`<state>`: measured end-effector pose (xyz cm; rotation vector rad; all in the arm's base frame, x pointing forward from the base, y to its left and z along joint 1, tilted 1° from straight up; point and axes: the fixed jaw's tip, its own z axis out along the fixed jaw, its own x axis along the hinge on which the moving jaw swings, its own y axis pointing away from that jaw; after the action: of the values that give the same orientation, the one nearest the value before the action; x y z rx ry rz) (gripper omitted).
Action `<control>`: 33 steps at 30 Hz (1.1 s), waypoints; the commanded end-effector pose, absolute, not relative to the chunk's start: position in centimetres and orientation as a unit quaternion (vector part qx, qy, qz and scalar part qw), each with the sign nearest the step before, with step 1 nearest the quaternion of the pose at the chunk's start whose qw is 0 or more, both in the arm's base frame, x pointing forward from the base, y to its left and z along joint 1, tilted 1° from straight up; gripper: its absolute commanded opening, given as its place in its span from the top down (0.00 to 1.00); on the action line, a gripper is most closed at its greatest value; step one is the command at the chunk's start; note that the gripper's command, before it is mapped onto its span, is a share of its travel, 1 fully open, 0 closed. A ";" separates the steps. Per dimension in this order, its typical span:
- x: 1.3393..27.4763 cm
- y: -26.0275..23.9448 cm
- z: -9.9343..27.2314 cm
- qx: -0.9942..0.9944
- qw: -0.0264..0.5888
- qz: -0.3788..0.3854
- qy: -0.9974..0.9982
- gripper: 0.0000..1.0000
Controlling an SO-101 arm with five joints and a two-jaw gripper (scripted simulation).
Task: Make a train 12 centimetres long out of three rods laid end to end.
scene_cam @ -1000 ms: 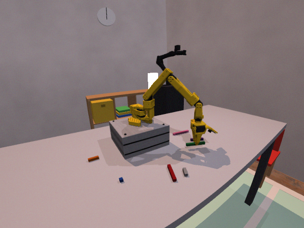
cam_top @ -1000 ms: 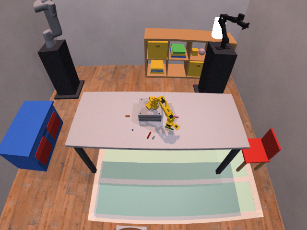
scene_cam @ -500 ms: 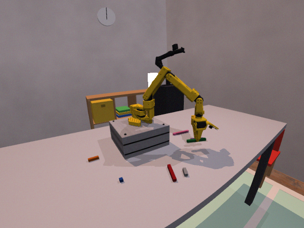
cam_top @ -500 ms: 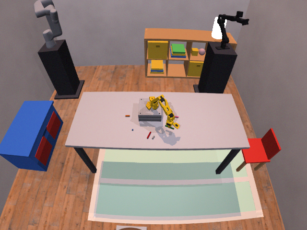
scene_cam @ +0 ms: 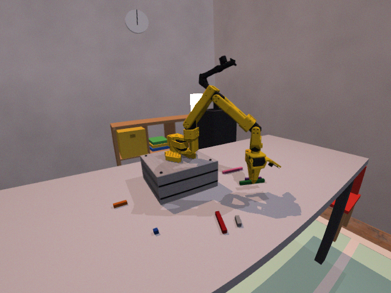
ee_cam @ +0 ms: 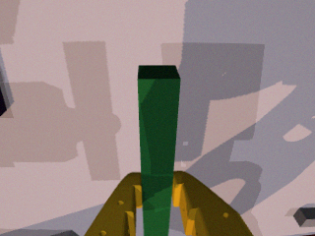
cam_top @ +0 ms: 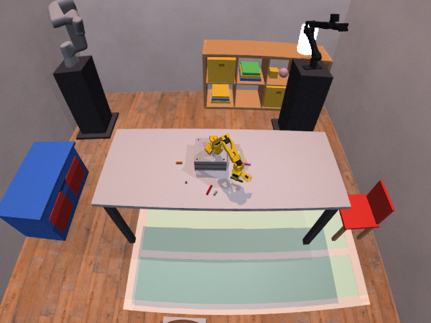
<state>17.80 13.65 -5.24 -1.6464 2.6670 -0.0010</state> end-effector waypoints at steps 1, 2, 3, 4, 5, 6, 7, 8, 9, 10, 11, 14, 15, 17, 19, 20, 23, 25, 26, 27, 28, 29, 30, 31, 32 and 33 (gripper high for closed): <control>18.3 12.7 -5.0 -0.531 0.003 0.000 0.847 1.00; 18.5 12.4 -5.0 -0.533 0.003 0.000 0.846 1.00; 18.5 12.4 -5.0 -0.533 0.003 0.000 0.846 1.00; 18.5 12.4 -5.0 -0.533 0.003 0.000 0.846 1.00; 18.6 12.0 -5.0 -0.535 0.003 0.000 0.845 1.00; 18.8 11.7 -5.0 -0.538 0.003 0.000 0.843 1.00; 19.0 11.3 -5.0 -0.540 0.003 0.000 0.841 1.00; 19.2 10.9 -5.0 -0.543 0.003 0.000 0.840 1.00; 19.4 10.5 -5.0 -0.546 0.003 0.000 0.838 1.00; 19.7 10.0 -5.0 -0.549 0.004 0.000 0.835 1.00; 19.9 9.5 -5.0 -0.553 0.004 -0.001 0.833 1.00; 20.5 7.9 -5.1 -0.564 0.004 -0.001 0.826 1.00; 20.7 7.3 -5.1 -0.567 0.004 -0.001 0.823 1.00; 21.0 6.1 -5.1 -0.575 0.004 -0.001 0.818 1.00; 21.3 4.8 -5.1 -0.584 0.004 -0.002 0.812 1.00; 21.3 4.8 -5.1 -0.584 0.004 -0.002 0.812 1.00; 21.5 3.4 -5.1 -0.592 0.004 -0.002 0.806 1.00; 21.6 2.0 -5.2 -0.600 0.004 -0.002 0.800 1.00; 21.7 1.3 -5.2 -0.605 0.004 -0.003 0.796 1.00; 21.7 0.5 -5.2 -0.609 0.004 -0.003 0.793 1.00; 21.7 -0.2 -5.2 -0.613 0.004 -0.003 0.790 1.00; 21.6 -0.9 -5.2 -0.617 0.004 -0.003 0.787 1.00; 21.6 -1.6 -5.2 -0.622 0.004 -0.003 0.783 1.00; 21.5 -2.3 -5.3 -0.626 0.004 -0.004 0.780 1.00; 21.4 -3.0 -5.3 -0.630 0.003 -0.004 0.777 1.00; 21.3 -3.6 -5.3 -0.634 0.003 -0.004 0.774 1.00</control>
<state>21.18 -1.48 -5.54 -1.9482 2.4816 0.0161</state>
